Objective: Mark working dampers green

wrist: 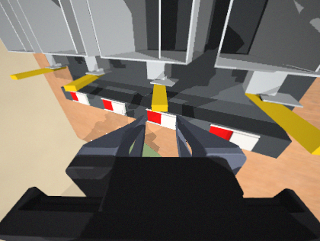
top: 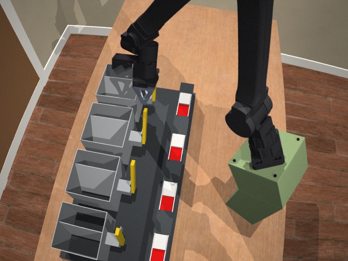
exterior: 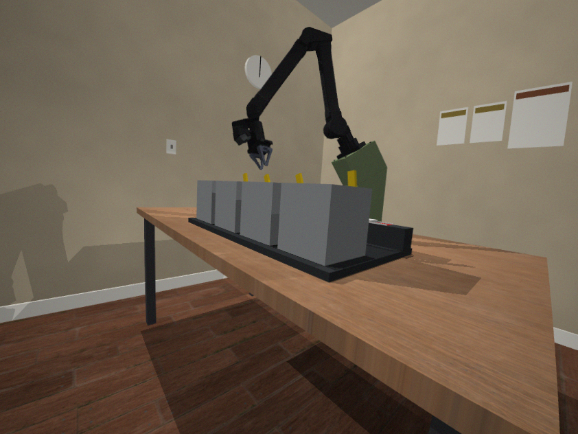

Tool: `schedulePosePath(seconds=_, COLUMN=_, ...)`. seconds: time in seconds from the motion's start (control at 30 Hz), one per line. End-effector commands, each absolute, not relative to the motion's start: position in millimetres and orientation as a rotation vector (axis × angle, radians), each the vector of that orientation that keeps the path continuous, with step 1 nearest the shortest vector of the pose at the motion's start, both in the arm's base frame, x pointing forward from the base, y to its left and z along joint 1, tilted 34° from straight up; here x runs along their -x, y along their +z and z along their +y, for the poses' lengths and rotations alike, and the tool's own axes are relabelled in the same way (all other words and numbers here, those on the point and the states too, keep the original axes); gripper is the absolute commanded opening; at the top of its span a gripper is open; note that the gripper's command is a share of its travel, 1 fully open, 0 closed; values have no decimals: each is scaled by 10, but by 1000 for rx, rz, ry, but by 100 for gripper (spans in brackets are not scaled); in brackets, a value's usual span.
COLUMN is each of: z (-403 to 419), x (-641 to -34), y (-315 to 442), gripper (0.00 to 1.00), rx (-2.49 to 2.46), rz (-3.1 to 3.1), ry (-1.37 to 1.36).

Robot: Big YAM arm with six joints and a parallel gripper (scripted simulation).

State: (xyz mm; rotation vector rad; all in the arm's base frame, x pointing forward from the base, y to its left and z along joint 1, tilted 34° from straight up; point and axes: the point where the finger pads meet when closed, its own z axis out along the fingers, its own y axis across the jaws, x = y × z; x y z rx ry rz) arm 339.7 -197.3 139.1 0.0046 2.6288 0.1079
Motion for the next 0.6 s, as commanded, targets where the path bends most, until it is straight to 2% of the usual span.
schedulePosePath(seconds=0.0, z=-1916, x=-3360, y=1276, gripper=36, rx=0, rz=2660, ry=145)
schedulePosePath(seconds=0.57, z=-1935, x=-3416, y=1269, gripper=36, rx=-3, rz=2645, ry=128)
